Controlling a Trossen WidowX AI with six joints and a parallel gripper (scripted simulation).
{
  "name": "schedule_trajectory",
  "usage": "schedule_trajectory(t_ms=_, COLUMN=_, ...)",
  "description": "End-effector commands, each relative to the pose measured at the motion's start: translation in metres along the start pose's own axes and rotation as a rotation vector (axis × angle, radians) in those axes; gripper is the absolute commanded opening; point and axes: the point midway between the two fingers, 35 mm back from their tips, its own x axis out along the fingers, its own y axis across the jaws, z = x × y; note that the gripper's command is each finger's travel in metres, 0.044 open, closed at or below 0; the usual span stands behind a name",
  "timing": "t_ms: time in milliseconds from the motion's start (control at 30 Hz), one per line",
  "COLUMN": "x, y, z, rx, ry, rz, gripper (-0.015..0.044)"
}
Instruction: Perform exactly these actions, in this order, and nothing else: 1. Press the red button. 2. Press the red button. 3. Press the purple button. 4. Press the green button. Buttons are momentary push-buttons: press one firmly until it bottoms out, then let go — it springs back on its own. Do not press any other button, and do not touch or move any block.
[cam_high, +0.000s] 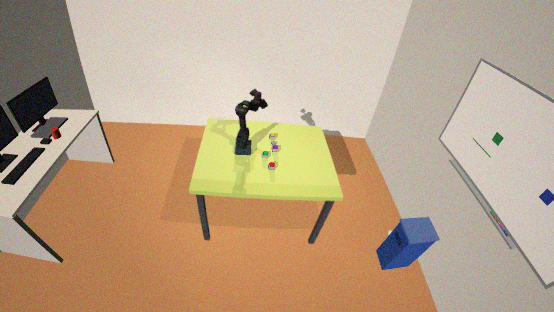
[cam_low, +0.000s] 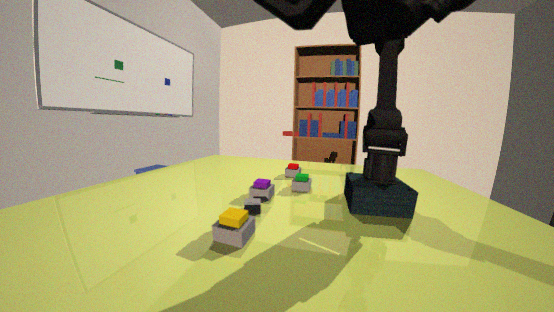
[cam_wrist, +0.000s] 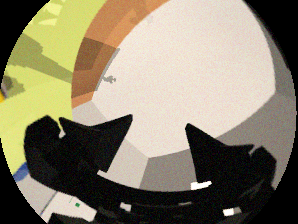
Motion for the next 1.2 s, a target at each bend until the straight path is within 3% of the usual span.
schedule_trajectory(t_ms=0, x=-0.008, y=0.068, z=-0.037, rx=0.211, ry=0.069, rz=0.235, gripper=0.0400)
schedule_trajectory(t_ms=300, x=-0.082, y=0.196, z=-0.102, rx=0.702, ry=0.334, rz=0.663, gripper=0.0400)
schedule_trajectory(t_ms=633, x=-0.230, y=0.290, z=-0.133, rx=1.304, ry=0.822, rz=1.019, gripper=0.0400)
schedule_trajectory(t_ms=900, x=-0.369, y=0.310, z=-0.115, rx=1.814, ry=1.371, rz=1.175, gripper=0.0400)
schedule_trajectory(t_ms=1167, x=-0.493, y=0.274, z=-0.061, rx=2.326, ry=2.086, rz=1.150, gripper=0.0400)
